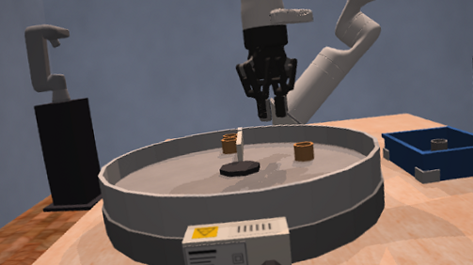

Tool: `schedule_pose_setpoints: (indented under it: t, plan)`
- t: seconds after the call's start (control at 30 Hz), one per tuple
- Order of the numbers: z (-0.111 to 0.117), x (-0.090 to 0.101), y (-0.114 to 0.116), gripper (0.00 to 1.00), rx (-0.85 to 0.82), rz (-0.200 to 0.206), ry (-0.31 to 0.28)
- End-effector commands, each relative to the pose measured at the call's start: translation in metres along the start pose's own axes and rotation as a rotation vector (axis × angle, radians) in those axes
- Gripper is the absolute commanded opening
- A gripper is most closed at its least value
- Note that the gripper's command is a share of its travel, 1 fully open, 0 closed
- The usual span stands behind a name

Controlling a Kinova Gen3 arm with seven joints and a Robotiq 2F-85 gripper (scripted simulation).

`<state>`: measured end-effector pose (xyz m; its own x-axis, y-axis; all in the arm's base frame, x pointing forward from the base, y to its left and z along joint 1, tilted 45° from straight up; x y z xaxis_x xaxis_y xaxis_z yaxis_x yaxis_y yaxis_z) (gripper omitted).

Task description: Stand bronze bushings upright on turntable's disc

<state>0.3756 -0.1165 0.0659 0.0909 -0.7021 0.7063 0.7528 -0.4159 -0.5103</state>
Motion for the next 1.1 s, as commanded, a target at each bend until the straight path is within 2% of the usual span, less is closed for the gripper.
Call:
schedule_pose_setpoints:
  t: [0.0, 0.37, 0.4, 0.53, 0.73, 0.8, 0.93, 1.07]
  plan:
    - [0.0, 0.001, 0.0, 0.4, 0.0, -0.002, 0.0]
    - [0.0, 0.001, 0.0, 0.4, 0.0, -0.002, 0.0]
    - [0.0, 0.001, 0.0, 1.0, 0.0, -0.002, 0.0]
    - [0.0, 0.012, 0.0, 1.0, 0.0, -0.002, 0.0]
    - [0.0, 0.057, 0.0, 1.0, 0.0, -0.002, 0.0]
    - [0.0, 0.057, 0.0, 1.0, 0.0, -0.002, 0.0]
    - [0.0, 0.078, 0.0, 1.0, 0.0, -0.002, 0.0]
    - [0.0, 0.08, 0.0, 1.0, 0.0, -0.002, 0.0]
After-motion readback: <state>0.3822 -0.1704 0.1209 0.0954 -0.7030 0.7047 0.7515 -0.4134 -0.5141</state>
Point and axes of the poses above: the point where the finger pads meet when closed, its own x axis back along the fingers, its own y axis across the jaws, z = x × y, the point moved 10 cm from there along x, back along the fingers, and after that the axes turned 1 degree about -x, right-handed, at the moved point
